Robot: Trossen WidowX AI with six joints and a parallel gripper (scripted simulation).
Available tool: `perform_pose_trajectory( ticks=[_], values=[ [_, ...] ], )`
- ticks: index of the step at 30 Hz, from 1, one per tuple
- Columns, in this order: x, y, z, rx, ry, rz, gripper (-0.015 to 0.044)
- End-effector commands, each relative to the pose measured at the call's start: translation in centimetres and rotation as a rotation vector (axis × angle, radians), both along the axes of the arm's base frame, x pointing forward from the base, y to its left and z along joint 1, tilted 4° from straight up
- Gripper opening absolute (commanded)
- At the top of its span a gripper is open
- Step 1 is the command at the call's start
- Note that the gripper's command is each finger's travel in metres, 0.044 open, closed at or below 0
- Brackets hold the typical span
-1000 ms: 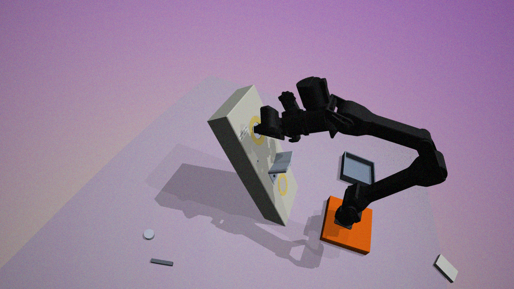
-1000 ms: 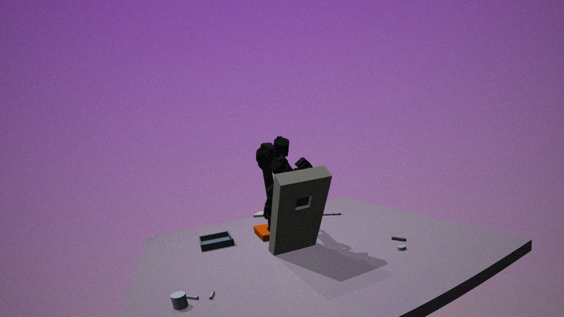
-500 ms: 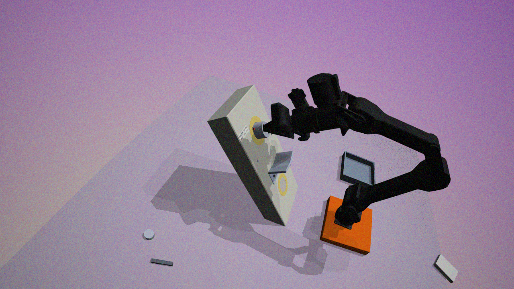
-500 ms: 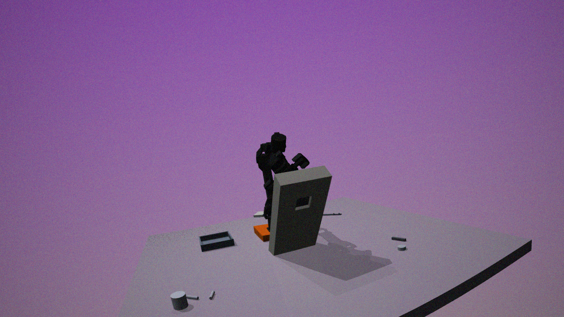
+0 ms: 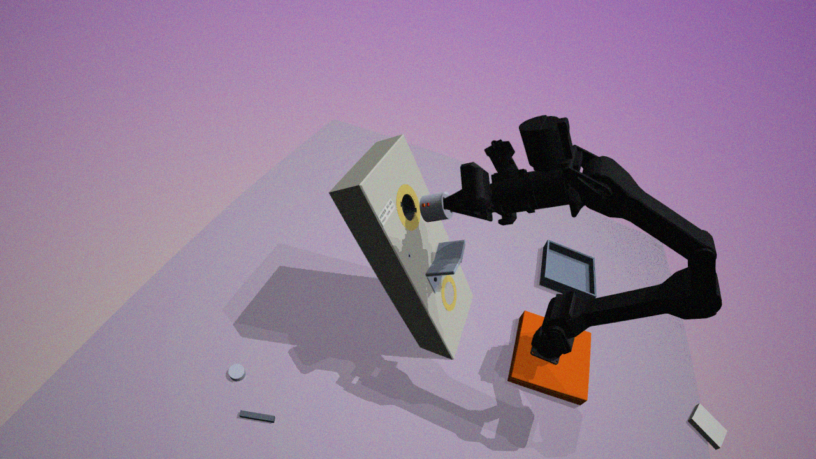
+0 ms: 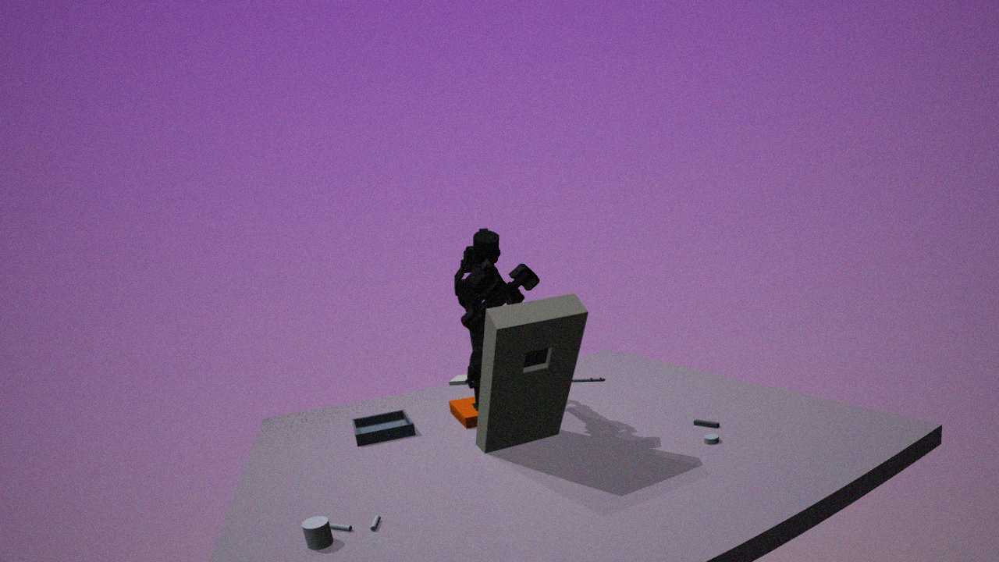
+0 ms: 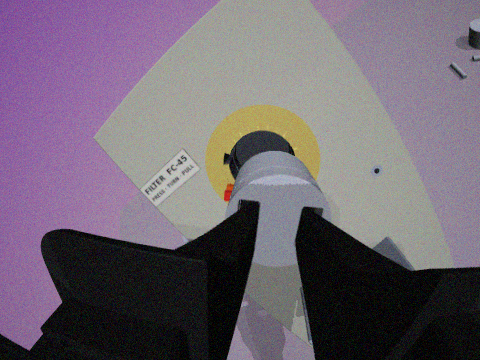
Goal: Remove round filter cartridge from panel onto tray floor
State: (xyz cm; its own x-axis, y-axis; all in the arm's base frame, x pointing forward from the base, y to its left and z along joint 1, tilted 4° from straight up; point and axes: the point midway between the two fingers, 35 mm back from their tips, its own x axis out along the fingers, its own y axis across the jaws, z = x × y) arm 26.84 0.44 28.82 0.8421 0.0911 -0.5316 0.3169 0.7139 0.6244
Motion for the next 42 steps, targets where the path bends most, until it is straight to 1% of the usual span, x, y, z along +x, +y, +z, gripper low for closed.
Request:
perform_pose_trajectory(
  ticks=[1, 20, 23, 24, 37, 42],
  values=[
    [-0.6, 0.1, -1.0, -0.003, -0.003, 0.006, 0.0000],
    [-2.9, 0.1, -6.4, -0.003, -0.001, 0.006, 0.0000],
    [-2.7, 0.1, -5.8, 0.001, 0.009, 0.000, 0.0079],
    [-2.7, 0.1, -5.8, 0.001, 0.009, 0.000, 0.0096],
    [-2.9, 0.1, -6.2, -0.003, -0.001, 0.006, 0.0096],
    [-0.9, 0.1, -1.7, -0.003, -0.002, 0.006, 0.0096]
  ],
)
